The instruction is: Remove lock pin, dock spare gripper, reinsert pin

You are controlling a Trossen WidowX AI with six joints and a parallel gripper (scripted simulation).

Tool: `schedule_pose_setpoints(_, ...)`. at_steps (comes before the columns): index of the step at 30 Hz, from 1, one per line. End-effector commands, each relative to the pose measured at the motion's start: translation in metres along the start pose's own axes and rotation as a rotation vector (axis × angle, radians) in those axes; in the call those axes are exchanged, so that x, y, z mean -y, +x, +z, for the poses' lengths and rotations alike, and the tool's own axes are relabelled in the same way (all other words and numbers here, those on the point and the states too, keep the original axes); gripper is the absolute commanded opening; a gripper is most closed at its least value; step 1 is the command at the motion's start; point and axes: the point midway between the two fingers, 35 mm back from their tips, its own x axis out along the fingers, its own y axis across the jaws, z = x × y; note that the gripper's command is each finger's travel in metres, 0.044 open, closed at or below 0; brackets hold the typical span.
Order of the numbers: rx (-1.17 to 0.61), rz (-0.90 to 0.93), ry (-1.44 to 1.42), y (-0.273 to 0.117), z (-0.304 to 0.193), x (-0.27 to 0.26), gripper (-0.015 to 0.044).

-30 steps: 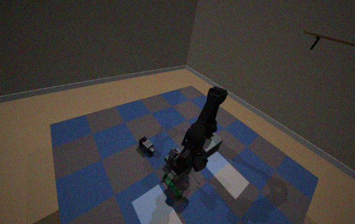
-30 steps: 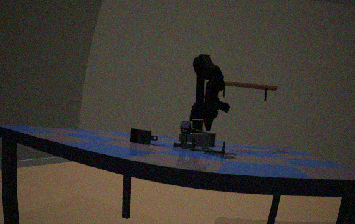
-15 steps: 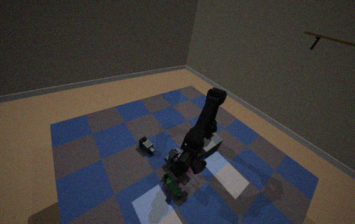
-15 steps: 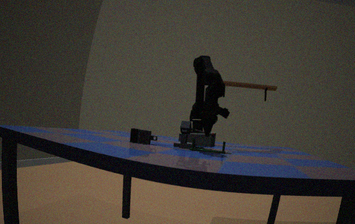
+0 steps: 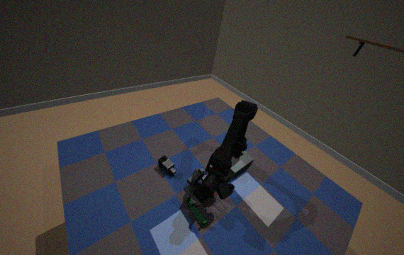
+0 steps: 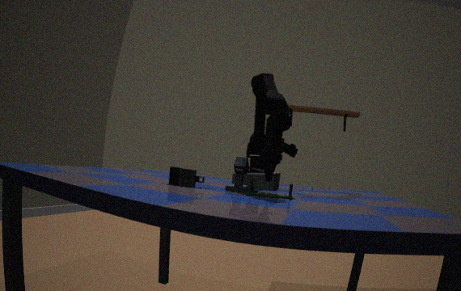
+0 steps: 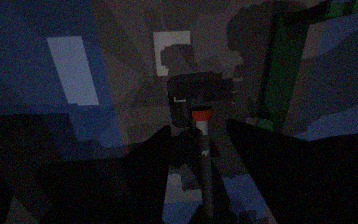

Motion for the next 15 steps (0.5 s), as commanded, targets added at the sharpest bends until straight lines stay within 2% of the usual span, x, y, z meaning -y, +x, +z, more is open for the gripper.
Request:
schedule_pose_setpoints(1, 0.003, 0.002, -0.004, 0.0008, 0.0005, -0.0004, 0.0143)
schedule_pose_setpoints(6, 0.003, 0.002, -0.004, 0.0008, 0.0005, -0.0004, 0.0011)
schedule_pose_setpoints(7, 0.003, 0.002, -0.004, 0.0008, 0.0005, -0.0004, 0.0)
schedule_pose_setpoints(15, 0.003, 0.002, -0.004, 0.0008, 0.0005, -0.0002, 0.0)
